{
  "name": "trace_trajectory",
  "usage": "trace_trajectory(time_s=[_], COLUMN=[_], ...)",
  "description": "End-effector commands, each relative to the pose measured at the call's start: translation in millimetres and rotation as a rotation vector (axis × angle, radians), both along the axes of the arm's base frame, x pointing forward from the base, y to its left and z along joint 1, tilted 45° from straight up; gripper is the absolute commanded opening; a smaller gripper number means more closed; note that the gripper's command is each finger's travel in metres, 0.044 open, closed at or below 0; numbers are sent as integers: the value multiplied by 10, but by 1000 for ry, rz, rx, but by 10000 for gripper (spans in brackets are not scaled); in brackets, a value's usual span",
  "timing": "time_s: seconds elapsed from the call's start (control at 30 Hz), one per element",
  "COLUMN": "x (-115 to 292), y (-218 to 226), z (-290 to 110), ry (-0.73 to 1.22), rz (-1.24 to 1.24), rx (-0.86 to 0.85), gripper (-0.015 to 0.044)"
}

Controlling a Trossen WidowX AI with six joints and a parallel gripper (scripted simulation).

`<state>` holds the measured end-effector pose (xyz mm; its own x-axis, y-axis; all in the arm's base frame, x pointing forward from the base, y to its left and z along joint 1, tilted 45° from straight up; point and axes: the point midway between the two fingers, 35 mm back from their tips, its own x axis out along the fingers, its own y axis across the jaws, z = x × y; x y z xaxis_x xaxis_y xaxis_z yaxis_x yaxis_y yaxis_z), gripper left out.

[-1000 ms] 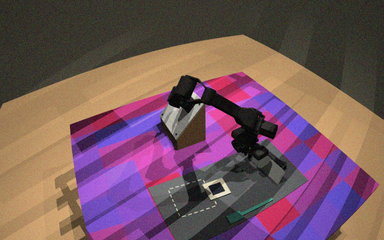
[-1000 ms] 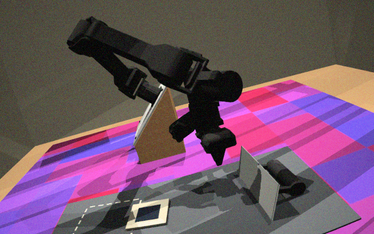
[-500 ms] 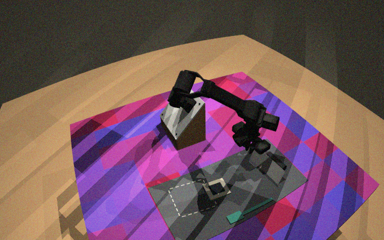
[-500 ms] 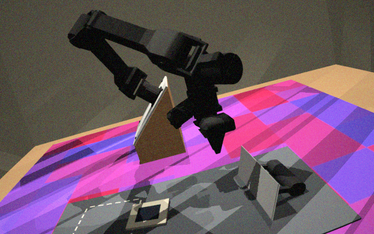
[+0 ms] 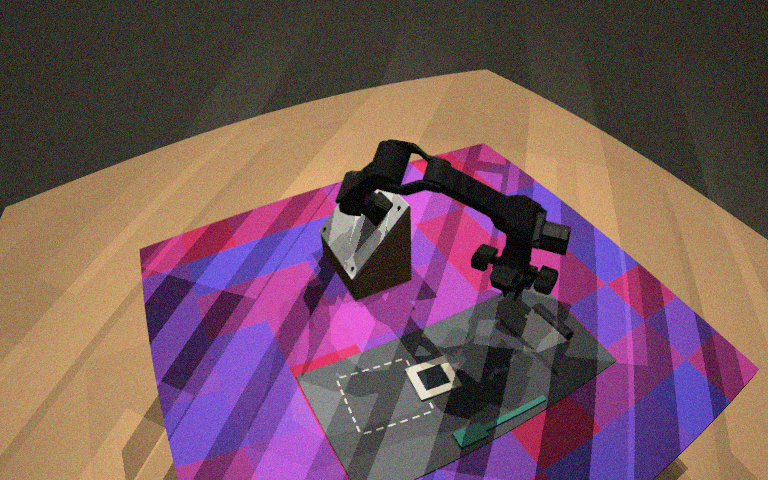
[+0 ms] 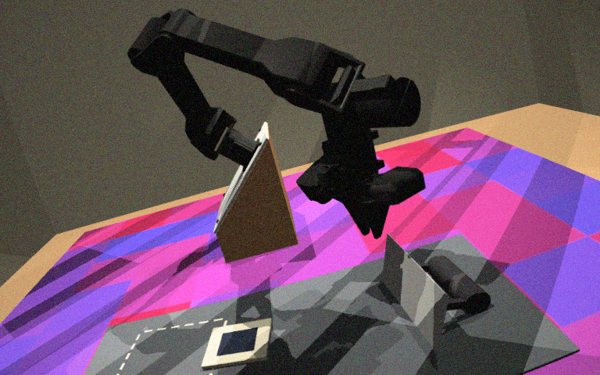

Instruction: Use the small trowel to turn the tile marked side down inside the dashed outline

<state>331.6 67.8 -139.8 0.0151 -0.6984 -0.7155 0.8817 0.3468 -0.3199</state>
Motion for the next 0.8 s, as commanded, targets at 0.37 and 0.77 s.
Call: trace_trajectory(time_s=[0.37, 0.77], x=[-20, -83], y=[303, 527], z=[-302, -560], ry=[348, 633], rz=[359, 653], rx=[0, -6], gripper=[100, 100])
